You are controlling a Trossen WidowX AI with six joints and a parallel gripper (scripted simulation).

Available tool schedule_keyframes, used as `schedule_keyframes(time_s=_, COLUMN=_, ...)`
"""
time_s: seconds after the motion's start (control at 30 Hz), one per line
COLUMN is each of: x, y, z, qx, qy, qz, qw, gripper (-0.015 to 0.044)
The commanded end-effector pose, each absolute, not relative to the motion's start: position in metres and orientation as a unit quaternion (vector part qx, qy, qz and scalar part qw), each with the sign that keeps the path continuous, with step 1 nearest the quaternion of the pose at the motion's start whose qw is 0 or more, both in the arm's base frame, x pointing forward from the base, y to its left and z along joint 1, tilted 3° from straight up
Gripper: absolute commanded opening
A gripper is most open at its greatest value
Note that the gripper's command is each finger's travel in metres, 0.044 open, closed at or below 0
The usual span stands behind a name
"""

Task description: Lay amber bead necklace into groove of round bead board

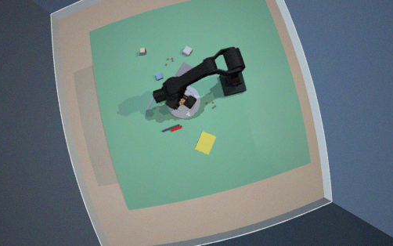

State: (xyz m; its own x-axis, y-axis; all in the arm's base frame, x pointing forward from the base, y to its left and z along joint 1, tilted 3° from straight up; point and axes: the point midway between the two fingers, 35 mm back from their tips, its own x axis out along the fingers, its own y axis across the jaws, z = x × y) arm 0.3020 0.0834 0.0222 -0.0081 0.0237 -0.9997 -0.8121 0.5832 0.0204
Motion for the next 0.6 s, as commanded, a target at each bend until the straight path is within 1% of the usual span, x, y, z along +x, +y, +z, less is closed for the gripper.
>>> schedule_keyframes(time_s=0.0, x=0.303, y=0.084, z=0.023, qx=-0.314, qy=0.626, qz=0.331, qw=0.632, gripper=0.038)
schedule_keyframes(time_s=0.57, x=0.3, y=0.084, z=-0.002, qx=-0.314, qy=0.629, qz=0.335, qw=0.627, gripper=0.038)
